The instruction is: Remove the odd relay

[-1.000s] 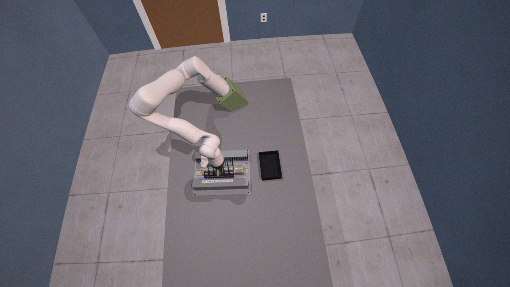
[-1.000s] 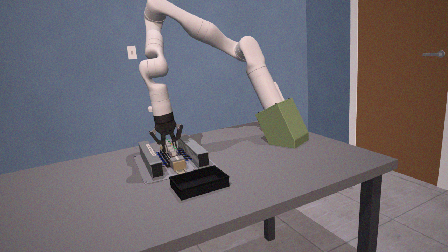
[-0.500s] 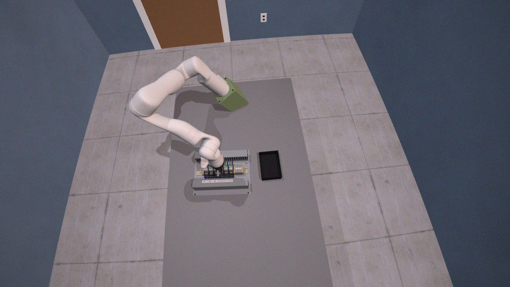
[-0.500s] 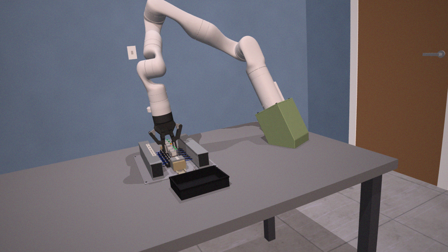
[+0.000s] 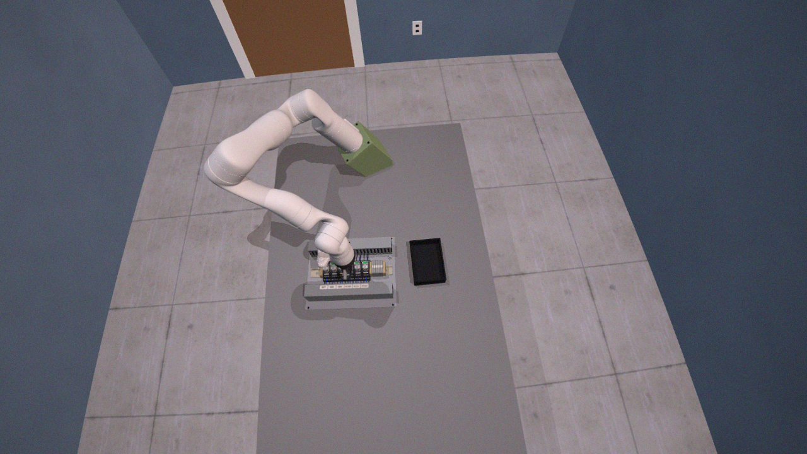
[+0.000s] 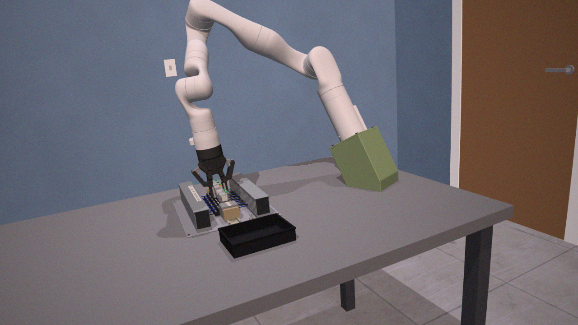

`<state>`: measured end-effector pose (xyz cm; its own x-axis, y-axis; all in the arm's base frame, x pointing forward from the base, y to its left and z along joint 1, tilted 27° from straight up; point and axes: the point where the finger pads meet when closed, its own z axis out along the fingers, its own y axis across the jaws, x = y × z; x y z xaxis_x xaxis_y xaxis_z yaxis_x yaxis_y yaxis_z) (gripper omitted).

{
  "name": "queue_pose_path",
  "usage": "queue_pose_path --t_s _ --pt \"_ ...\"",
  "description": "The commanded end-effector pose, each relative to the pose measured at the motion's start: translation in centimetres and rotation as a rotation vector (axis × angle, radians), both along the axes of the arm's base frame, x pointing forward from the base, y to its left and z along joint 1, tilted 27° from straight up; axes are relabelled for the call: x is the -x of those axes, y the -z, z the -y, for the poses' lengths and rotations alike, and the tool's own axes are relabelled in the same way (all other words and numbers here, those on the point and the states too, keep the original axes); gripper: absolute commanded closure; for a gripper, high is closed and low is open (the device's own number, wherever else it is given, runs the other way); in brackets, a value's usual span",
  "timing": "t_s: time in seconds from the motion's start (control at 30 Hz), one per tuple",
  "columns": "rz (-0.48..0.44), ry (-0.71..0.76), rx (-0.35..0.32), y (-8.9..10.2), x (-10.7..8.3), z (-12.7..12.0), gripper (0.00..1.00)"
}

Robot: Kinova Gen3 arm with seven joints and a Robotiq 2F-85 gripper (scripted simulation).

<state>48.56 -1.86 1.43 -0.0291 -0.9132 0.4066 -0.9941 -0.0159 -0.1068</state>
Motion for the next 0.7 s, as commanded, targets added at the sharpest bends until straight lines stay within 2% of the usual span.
queue_pose_path --t_s 0.0,0.67 --pt "-0.005 -0.002 0.0 0.02 -0.11 0.02 1.0" --pt "0.031 -0.018 0.002 -0.33 0.03 -0.13 1.0"
